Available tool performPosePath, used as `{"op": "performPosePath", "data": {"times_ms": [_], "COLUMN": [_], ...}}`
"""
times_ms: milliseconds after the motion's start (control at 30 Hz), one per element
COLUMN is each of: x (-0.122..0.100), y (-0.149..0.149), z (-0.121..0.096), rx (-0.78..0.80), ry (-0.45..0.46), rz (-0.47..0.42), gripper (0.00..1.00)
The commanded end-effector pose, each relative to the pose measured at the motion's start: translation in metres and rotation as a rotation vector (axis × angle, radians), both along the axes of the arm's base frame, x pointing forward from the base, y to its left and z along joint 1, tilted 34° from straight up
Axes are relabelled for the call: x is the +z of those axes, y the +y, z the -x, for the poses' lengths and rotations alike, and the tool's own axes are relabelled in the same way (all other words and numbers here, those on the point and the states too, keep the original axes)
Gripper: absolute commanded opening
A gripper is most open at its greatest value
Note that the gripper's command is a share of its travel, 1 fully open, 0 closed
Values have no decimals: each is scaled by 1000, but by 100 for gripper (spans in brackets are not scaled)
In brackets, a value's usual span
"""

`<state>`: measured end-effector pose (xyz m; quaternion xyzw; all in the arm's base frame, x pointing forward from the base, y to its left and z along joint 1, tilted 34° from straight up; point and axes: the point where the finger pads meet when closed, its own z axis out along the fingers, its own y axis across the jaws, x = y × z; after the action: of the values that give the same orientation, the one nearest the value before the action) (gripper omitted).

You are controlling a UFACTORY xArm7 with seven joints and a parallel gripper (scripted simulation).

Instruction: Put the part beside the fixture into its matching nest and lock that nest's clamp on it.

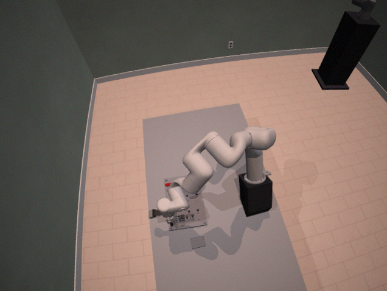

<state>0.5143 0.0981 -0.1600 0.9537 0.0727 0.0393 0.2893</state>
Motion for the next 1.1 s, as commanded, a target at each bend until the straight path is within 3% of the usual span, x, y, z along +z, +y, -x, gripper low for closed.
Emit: {"op": "performPosePath", "data": {"times_ms": [0, 1067], "x": [3, 20], "y": [3, 12], "z": [0, 19], "rx": [2, 2], "ry": [-3, -3], "rz": [-3, -3], "gripper": [0, 0]}}
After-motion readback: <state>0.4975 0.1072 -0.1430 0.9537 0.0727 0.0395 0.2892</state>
